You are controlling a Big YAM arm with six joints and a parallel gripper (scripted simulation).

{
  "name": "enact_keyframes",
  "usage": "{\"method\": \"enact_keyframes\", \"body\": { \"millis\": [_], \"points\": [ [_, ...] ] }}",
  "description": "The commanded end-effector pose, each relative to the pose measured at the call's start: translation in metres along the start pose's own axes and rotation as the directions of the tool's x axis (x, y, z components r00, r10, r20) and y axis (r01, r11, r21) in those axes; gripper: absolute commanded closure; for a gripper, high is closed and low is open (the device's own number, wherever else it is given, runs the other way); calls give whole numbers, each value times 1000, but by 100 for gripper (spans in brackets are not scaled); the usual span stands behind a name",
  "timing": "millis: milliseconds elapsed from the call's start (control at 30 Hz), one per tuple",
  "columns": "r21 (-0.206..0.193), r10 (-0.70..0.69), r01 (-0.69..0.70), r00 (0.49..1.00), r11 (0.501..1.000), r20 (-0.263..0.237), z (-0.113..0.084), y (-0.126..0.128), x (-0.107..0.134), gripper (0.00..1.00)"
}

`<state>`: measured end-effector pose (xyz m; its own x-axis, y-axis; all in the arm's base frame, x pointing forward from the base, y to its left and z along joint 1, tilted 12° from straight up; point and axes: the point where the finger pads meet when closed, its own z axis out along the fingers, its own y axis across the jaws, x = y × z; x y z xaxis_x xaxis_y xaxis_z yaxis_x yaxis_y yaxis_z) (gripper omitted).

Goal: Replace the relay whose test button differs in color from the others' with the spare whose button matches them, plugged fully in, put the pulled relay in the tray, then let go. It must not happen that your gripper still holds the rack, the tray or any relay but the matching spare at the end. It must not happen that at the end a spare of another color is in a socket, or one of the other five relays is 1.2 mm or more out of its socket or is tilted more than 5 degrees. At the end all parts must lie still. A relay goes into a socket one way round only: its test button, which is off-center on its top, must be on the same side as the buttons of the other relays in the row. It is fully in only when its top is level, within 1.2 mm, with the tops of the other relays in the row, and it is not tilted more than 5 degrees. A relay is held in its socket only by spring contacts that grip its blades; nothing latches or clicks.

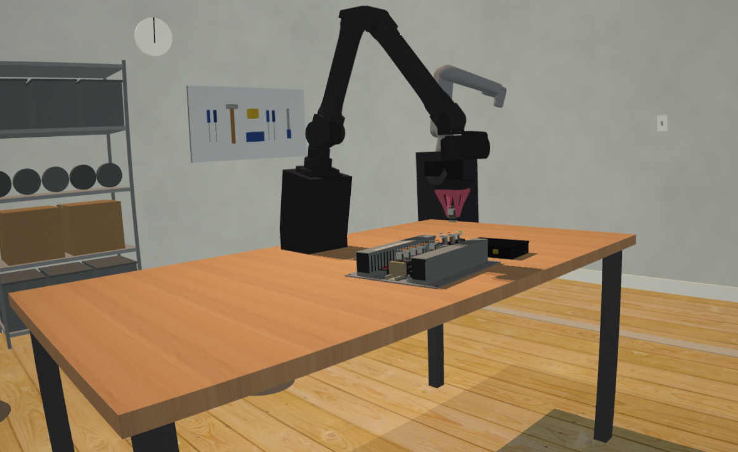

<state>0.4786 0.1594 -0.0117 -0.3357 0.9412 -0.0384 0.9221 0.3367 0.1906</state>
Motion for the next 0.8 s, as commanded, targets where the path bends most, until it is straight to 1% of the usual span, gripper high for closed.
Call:
{"method": "enact_keyframes", "body": {
  "millis": [0, 33, 533, 600, 767],
  "points": [
    [-26, 30, -30, 1000, 999, 1, -8, 21, 13, 100],
    [-26, 30, -30, 1000, 999, 1, -8, 21, 13, 100],
    [-28, 30, -30, 1000, 999, -2, -9, 46, 103, 100],
    [-28, 30, -30, 1000, 999, -2, -9, 46, 103, 100],
    [-29, 31, -31, 1000, 999, -3, -10, 54, 129, 100]
  ]
}}
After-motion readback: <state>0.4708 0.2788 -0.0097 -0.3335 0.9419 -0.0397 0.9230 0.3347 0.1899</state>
